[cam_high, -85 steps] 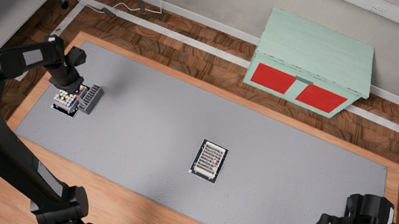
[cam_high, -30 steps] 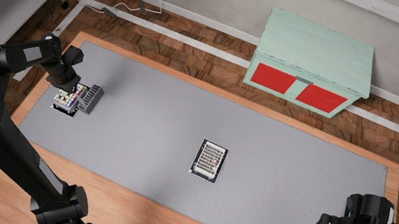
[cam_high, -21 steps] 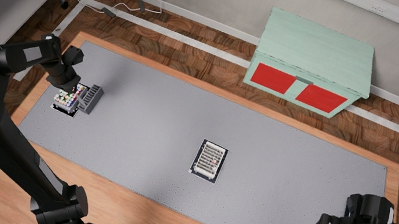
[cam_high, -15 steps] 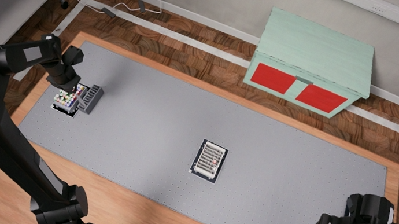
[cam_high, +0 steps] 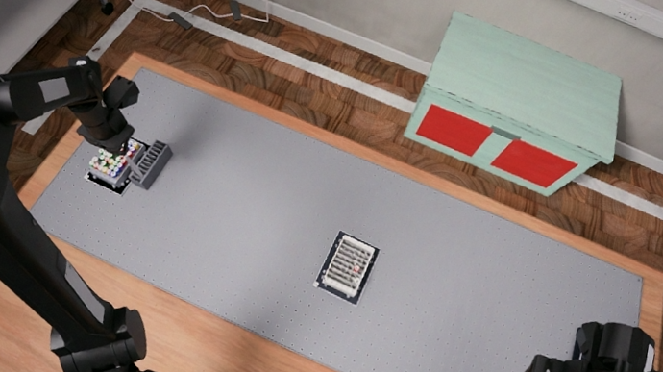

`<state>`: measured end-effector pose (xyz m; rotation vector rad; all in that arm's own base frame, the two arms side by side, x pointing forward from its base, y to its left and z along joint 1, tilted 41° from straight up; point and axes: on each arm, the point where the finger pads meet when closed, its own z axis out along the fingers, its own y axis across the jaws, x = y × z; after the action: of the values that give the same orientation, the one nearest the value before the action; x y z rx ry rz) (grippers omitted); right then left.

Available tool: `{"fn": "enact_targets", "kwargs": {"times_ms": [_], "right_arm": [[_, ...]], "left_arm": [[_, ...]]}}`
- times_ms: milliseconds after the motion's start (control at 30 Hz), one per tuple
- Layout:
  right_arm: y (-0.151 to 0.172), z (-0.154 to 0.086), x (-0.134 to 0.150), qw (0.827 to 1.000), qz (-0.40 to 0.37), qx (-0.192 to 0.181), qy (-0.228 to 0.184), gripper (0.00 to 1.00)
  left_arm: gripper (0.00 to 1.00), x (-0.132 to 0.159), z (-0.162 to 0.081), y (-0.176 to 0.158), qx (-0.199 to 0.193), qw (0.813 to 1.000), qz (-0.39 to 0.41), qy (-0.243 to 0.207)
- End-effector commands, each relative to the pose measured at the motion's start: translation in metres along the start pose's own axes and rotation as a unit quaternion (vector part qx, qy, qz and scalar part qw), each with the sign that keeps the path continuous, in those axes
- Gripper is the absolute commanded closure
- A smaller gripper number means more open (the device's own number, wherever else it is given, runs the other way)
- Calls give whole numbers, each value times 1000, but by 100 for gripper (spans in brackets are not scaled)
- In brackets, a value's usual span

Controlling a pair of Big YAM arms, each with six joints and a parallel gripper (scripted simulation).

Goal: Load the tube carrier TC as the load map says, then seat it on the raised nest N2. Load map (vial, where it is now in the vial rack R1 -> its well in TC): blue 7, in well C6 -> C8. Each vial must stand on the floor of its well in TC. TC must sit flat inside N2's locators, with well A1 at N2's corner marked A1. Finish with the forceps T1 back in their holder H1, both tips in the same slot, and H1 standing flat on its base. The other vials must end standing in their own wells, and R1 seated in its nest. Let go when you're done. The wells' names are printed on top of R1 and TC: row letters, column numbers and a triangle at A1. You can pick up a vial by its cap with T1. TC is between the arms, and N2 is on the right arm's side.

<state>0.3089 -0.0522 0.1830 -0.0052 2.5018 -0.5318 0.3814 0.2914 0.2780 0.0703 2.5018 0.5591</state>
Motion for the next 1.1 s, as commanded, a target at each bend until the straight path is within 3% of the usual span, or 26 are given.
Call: {"fn": "enact_targets", "kwargs": {"times_ms": [0,1067], "right_arm": [[-3,-5,-10,1000,7,0,-11,0],[-3,-5,-10,1000,7,0,-11,0]], "left_arm": [[76,-19,-2,6,-1,1000,2,-8],[76,-10,3,-1,5,1000,2,0]]}}
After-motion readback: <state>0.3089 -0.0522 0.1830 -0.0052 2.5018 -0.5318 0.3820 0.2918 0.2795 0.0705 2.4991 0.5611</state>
